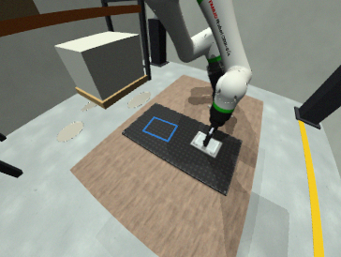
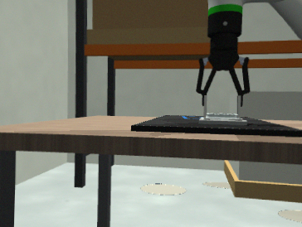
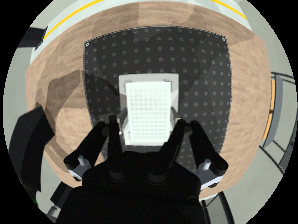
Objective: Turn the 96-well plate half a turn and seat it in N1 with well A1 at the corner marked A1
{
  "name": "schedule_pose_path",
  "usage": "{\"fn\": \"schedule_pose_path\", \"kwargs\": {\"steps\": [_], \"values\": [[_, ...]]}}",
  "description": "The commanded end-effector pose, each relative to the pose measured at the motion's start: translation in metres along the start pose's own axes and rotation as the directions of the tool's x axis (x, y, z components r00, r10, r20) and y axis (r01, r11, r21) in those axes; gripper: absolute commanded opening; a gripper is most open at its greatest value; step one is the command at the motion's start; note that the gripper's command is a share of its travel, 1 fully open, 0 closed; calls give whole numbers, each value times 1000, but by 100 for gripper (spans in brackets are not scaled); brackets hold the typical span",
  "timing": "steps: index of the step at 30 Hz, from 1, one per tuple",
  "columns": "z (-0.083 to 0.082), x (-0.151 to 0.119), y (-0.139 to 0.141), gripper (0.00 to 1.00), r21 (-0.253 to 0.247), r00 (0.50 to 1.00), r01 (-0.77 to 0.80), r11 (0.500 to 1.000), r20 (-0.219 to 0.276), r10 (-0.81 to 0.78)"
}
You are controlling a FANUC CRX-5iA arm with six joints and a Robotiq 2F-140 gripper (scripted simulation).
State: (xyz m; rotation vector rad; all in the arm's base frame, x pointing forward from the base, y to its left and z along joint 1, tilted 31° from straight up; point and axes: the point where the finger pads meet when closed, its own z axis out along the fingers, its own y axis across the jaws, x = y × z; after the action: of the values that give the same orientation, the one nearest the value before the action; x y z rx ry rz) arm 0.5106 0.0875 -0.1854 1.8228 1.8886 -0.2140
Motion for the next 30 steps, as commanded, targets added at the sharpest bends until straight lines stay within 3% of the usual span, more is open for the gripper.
{"fn": "schedule_pose_path", "kwargs": {"steps": [1, 30], "values": [[-3, 0, 0, 0, 0, 1000, 0, 1000, 0, 0], [-46, 0, 0, 0, 0, 1000, 0, 1000, 0, 0]]}}
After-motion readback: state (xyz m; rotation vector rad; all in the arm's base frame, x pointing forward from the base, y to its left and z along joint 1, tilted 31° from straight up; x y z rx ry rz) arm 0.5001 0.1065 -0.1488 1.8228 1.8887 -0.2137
